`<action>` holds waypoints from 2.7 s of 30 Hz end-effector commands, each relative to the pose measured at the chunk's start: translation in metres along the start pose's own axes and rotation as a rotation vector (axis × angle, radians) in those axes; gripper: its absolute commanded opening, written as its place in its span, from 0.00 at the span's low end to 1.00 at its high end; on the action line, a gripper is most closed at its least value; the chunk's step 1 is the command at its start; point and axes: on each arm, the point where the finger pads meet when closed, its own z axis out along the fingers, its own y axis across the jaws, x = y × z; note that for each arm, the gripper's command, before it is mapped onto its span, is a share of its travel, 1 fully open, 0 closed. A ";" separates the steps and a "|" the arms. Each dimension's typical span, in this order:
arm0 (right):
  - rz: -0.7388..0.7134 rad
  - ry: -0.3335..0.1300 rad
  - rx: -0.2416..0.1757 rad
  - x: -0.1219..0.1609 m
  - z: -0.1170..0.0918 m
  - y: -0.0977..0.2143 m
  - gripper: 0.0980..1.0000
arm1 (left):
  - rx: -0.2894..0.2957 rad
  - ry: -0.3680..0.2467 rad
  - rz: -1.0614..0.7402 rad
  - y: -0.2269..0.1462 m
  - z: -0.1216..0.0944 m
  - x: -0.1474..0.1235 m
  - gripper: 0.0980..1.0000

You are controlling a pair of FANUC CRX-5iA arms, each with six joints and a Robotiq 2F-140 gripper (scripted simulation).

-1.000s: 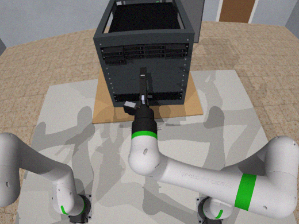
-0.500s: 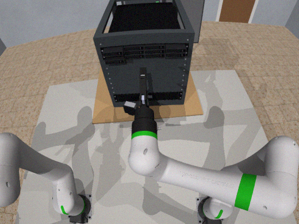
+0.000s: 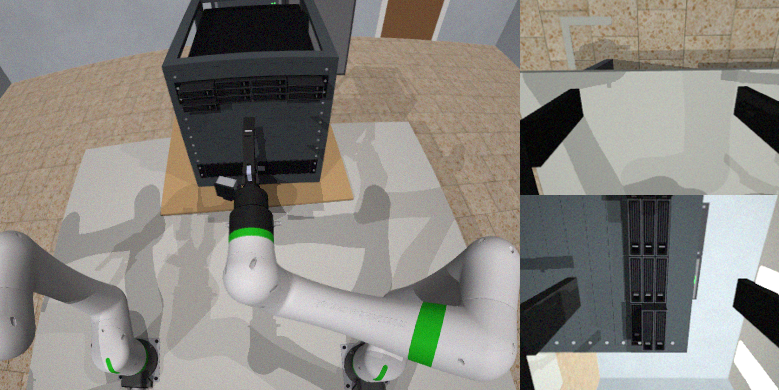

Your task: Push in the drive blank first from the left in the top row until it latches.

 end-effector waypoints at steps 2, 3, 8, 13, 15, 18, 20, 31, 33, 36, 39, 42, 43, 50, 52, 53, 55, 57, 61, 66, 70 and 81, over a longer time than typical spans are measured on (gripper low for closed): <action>0.002 0.000 -0.001 -0.001 0.001 0.001 1.00 | 0.000 0.002 0.000 0.000 -0.001 0.000 1.00; 0.002 0.000 -0.001 -0.002 0.001 0.001 1.00 | 0.000 0.002 0.000 0.000 -0.001 0.000 1.00; 0.002 0.000 -0.001 -0.008 0.007 0.002 1.00 | 0.000 0.002 0.000 0.000 -0.001 0.000 1.00; 0.002 0.000 -0.001 -0.021 0.018 0.003 1.00 | 0.000 0.002 0.000 0.000 -0.001 0.000 1.00; 0.001 0.000 -0.001 -0.028 0.024 0.003 1.00 | 0.000 0.002 0.000 0.000 -0.001 0.000 1.00; 0.001 0.000 -0.001 -0.031 0.027 0.004 1.00 | 0.000 0.002 0.000 0.000 -0.001 0.000 1.00; 0.001 0.000 -0.001 -0.039 0.034 0.004 1.00 | 0.000 0.002 0.000 0.000 -0.001 0.000 1.00; 0.001 0.000 -0.001 -0.088 0.076 0.008 1.00 | 0.000 0.002 0.000 0.000 -0.001 0.000 1.00; 0.001 0.000 -0.001 -0.098 0.084 0.009 1.00 | 0.000 0.002 0.000 0.000 -0.001 0.000 1.00; 0.001 0.000 -0.001 -0.102 0.088 0.009 1.00 | 0.000 0.002 0.000 0.000 -0.001 0.000 1.00; 0.001 0.000 -0.001 -0.115 0.099 0.011 1.00 | 0.000 0.002 0.000 0.000 -0.001 0.000 1.00; 0.001 0.000 -0.001 -0.127 0.110 0.012 1.00 | 0.000 0.002 0.000 0.000 -0.001 0.000 1.00; 0.001 0.000 -0.001 -0.131 0.113 0.012 1.00 | 0.000 0.002 0.000 0.000 -0.001 0.000 1.00; 0.001 0.000 -0.001 -0.153 0.132 0.014 1.00 | 0.000 0.002 0.000 0.000 -0.001 0.000 1.00; 0.001 0.000 -0.001 -0.153 0.132 0.014 1.00 | 0.000 0.002 0.000 0.000 -0.001 0.000 1.00; 0.001 0.000 -0.001 -0.155 0.134 0.014 1.00 | 0.000 0.002 0.000 0.000 -0.001 0.000 1.00; 0.001 0.000 -0.001 -0.159 0.137 0.014 1.00 | 0.000 0.002 0.000 0.000 -0.001 0.000 1.00; 0.001 0.000 -0.001 -0.163 0.140 0.015 1.00 | 0.000 0.002 0.000 0.000 -0.001 0.000 1.00; 0.001 0.000 -0.001 -0.167 0.144 0.015 1.00 | 0.000 0.002 0.000 0.000 -0.001 0.000 1.00; 0.001 0.000 -0.001 -0.170 0.147 0.015 1.00 | 0.000 0.002 0.000 0.000 -0.001 0.000 1.00; 0.001 0.000 -0.001 -0.170 0.147 0.015 1.00 | 0.000 0.002 0.000 0.000 -0.001 0.000 1.00; 0.001 0.000 -0.001 -0.170 0.147 0.015 1.00 | 0.000 0.002 0.000 0.000 -0.001 0.000 1.00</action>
